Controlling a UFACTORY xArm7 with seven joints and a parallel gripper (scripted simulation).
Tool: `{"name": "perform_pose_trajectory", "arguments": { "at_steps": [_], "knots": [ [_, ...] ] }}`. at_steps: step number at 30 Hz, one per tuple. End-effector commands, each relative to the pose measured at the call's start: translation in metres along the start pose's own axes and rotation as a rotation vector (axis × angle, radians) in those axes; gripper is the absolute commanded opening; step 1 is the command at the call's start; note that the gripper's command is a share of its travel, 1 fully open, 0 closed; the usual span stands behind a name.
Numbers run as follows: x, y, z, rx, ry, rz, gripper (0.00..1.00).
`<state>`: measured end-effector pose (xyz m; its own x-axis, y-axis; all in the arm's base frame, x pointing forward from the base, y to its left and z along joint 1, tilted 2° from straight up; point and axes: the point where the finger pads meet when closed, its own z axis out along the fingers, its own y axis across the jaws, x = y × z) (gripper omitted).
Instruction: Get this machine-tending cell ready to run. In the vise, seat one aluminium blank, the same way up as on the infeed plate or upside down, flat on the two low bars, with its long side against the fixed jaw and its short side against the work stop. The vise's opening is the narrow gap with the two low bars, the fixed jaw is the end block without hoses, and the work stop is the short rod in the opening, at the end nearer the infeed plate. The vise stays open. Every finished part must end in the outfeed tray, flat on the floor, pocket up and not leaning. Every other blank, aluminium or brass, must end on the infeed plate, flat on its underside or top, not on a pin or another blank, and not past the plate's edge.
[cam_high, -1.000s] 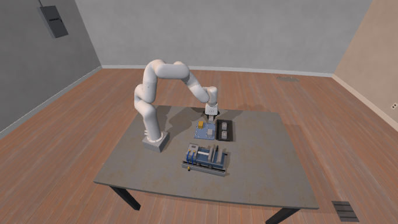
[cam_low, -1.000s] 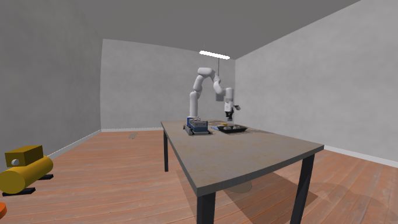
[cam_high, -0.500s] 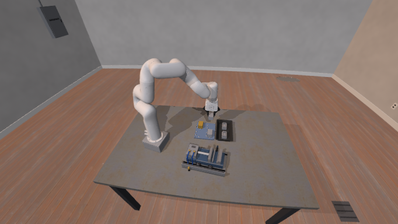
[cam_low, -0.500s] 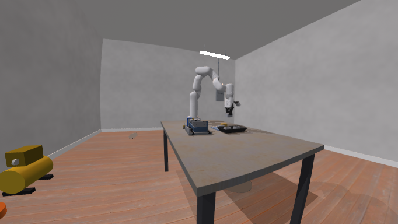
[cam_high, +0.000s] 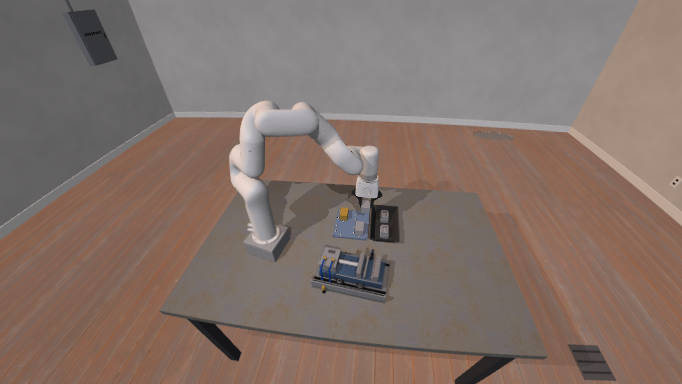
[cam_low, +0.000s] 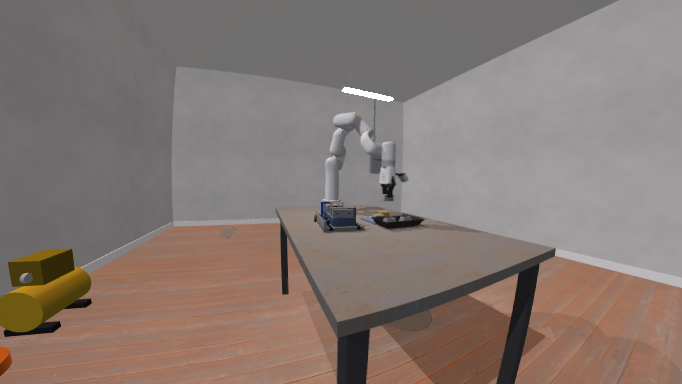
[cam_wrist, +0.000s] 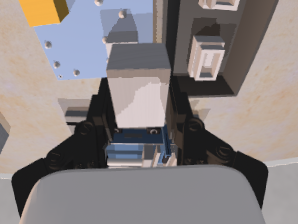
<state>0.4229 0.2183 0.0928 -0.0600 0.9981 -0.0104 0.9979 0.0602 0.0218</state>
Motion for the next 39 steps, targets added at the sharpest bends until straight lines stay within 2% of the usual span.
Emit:
{"name": "perform_pose_trajectory", "arguments": {
  "at_steps": [1,2,4,5,8,19,21,22,25,30,39],
  "knots": [
    [-0.037,0.019,-0.001,0.0,0.005,0.008,0.0],
    [-0.046,0.022,-0.001,0.0,0.005,0.011,0.0],
    [-0.046,0.022,-0.001,0.0,0.005,0.011,0.0],
    [-0.072,0.03,-0.001,0.0,0.005,0.02,0.0],
    [-0.092,0.035,-0.001,0.001,0.006,0.026,0.0],
    [-0.194,0.048,0.0,0.0,0.006,0.057,0.0],
    [-0.194,0.048,0.0,0.0,0.006,0.057,0.0],
    [-0.221,0.048,0.0,-0.001,0.007,0.065,0.0],
    [-0.241,0.047,-0.001,-0.001,0.007,0.071,0.0],
    [-0.288,0.042,-0.001,-0.003,0.006,0.085,0.0],
    [-0.292,0.041,-0.001,-0.004,0.006,0.086,0.0]
  ]
}}
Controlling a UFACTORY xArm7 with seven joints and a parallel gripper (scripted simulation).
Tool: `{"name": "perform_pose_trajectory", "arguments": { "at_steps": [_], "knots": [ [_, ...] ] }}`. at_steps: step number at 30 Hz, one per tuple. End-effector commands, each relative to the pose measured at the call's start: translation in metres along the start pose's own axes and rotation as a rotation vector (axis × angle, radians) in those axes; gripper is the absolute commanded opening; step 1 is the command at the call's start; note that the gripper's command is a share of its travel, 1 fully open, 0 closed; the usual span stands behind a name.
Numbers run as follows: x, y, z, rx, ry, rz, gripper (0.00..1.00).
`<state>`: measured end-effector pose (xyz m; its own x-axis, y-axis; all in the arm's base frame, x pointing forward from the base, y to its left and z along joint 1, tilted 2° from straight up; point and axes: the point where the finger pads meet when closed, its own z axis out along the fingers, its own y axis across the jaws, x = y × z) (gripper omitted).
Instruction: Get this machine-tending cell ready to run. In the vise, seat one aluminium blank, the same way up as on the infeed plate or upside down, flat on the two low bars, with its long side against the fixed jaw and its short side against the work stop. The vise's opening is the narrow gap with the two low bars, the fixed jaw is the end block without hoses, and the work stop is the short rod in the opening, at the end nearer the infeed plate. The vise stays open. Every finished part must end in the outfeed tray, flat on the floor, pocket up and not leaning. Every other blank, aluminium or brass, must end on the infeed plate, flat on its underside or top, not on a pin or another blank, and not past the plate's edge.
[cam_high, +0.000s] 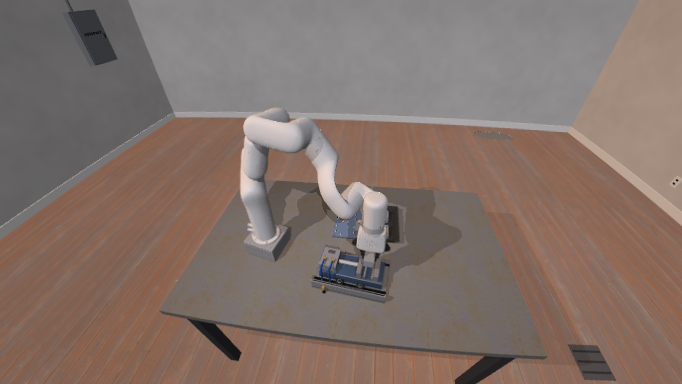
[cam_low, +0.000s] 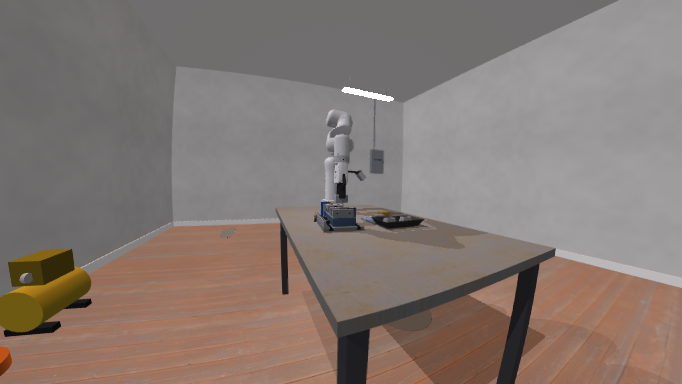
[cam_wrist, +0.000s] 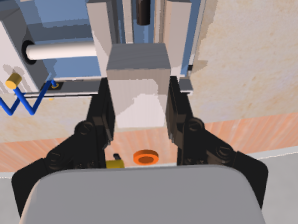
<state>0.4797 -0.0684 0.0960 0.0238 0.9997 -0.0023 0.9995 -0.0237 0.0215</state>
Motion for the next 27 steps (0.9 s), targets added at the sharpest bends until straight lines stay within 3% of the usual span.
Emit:
{"name": "perform_pose_trajectory", "arguments": {
  "at_steps": [1,27],
  "knots": [
    [-0.002,0.0015,-0.0017,-0.004,0.0,0.002,0.0],
    [-0.0043,0.0027,-0.0018,-0.005,0.0,0.004,0.0]
  ]
}}
